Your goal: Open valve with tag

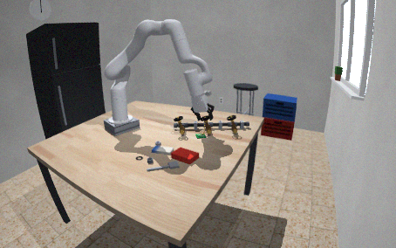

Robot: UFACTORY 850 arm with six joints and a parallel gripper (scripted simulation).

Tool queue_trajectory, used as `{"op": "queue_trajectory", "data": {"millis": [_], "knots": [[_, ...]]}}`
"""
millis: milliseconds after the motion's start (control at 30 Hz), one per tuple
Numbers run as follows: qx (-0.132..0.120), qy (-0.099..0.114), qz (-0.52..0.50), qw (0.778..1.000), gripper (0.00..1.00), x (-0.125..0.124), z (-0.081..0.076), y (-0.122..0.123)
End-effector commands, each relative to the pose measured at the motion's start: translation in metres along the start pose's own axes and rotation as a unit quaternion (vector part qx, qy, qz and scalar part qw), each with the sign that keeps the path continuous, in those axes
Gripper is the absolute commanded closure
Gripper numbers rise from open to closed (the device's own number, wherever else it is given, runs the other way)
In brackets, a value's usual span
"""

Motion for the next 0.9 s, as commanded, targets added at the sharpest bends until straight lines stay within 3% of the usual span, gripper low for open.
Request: {"op": "queue_trajectory", "data": {"millis": [0,867], "knots": [[0.002,0.001,0.000,1.000,0.00,0.0008,-0.0007,-0.0009],[0.002,0.001,0.022,1.000,0.00,0.0008,-0.0007,-0.0009]]}}
Point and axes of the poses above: the point where the finger pads meet when closed, its own z axis out along the fingers, its own x axis across the jaws, y = z × x, the point moved 3 cm from there along -z, back along the fingers, and after that the axes turned 15 degrees about z, right-handed, at the moved point
